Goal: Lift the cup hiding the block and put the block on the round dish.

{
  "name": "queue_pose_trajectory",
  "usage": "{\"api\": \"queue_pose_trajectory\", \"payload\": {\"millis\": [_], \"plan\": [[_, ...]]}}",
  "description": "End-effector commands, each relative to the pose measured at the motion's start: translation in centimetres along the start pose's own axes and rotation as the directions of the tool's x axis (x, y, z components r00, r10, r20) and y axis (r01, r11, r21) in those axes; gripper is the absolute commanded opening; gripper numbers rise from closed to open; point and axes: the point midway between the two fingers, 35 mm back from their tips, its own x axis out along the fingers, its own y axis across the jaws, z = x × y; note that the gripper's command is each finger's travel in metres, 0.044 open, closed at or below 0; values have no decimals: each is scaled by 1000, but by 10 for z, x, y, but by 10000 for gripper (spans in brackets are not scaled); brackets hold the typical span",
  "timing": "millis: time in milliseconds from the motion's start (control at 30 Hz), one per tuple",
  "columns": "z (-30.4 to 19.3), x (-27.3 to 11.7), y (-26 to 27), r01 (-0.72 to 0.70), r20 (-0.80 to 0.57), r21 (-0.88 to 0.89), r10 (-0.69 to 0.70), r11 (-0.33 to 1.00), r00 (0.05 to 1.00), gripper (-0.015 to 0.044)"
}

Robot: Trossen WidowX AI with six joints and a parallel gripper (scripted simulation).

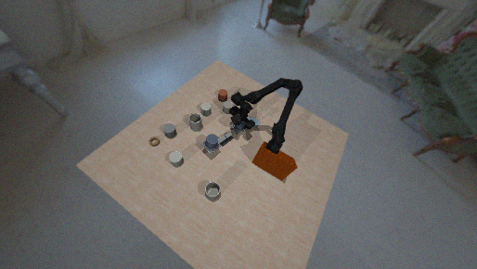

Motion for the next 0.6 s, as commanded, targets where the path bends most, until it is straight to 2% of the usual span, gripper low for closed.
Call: {"api": "queue_pose_trajectory", "payload": {"millis": [0,67,333,567], "plan": [[1,4,1,-3,5,-6,3,1000,1000,414],[1,4,1,-3,5,-6,3,1000,1000,361],[1,4,1,-3,5,-6,3,1000,1000,308],[2,0,1,-3,7,-5,3,1000,1000,124]]}}
